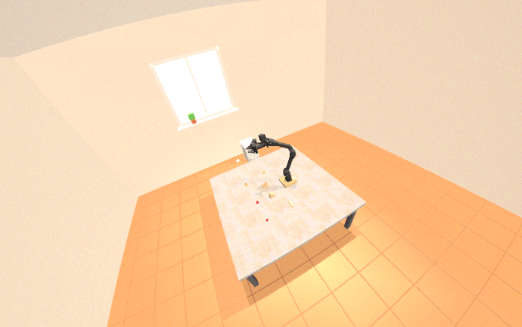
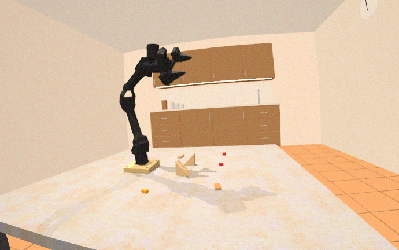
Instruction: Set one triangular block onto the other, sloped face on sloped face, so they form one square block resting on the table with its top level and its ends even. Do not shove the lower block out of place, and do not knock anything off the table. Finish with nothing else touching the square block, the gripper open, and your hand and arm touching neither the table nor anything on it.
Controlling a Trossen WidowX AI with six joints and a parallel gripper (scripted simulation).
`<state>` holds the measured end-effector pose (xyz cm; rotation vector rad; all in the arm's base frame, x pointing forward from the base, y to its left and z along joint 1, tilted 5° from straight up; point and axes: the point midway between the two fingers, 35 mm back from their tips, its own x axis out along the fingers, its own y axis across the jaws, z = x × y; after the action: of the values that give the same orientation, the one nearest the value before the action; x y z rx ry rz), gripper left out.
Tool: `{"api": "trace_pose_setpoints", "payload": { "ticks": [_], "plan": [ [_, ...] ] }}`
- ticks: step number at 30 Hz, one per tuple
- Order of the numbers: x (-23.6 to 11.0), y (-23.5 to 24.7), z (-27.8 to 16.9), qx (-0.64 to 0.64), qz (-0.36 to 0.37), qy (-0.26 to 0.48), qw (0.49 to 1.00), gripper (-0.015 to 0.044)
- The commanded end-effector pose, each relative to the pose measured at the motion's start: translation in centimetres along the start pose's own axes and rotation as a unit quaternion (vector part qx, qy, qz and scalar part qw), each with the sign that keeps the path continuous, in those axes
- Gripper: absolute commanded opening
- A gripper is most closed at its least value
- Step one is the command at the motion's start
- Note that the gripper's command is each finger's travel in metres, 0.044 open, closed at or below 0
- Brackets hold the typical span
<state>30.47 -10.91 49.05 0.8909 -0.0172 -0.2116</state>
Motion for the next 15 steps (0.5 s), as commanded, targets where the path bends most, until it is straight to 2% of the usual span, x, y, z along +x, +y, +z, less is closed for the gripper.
{"api": "trace_pose_setpoints", "payload": {
  "ticks": [1,8,15],
  "plan": [
    [4.3,-3.1,-5.4,-0.024,-0.065,0.106,0.992,0.044],
    [7.9,-7.3,-15.3,-0.083,-0.152,0.277,0.945,0.044],
    [7.7,-11.1,-25.9,-0.175,-0.222,0.454,0.845,0.044]
  ]
}}
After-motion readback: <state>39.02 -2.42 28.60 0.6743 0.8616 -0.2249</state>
